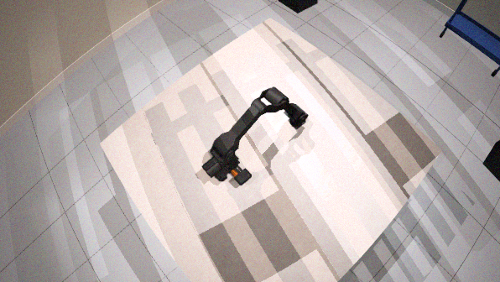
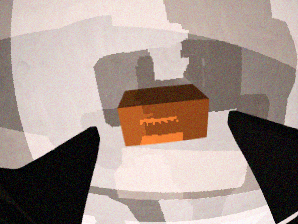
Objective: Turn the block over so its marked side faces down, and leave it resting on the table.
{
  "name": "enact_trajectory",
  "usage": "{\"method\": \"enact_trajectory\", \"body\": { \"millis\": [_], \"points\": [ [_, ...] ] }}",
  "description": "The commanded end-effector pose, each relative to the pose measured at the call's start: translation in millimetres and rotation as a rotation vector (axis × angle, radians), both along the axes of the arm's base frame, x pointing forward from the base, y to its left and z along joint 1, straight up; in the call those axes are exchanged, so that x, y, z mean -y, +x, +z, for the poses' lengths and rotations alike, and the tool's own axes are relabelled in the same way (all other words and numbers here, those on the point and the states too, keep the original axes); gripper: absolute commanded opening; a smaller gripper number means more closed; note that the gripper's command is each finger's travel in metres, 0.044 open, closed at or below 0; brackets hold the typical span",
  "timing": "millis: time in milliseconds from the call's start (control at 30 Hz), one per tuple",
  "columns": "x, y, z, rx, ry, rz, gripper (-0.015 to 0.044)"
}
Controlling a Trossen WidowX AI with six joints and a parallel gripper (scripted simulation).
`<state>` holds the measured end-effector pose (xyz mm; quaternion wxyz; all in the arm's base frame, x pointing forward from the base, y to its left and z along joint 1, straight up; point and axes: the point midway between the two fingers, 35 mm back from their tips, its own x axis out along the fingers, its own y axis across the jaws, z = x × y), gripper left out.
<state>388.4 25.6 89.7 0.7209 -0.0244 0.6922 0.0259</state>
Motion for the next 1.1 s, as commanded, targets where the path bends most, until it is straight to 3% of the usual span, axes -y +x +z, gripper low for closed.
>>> {"method": "enact_trajectory", "body": {
  "millis": [0,300,500,1067],
  "points": [
    [0.7,-0.8,-9.6,-0.007,-0.004,0.000,0.0440],
    [0.8,-0.9,-21.8,-0.008,-0.004,0.000,0.0440],
    [0.8,-0.9,-21.8,-0.008,-0.004,0.000,0.0282],
    [0.8,-0.9,-21.8,-0.008,-0.004,0.000,0.0169]
  ]
}}
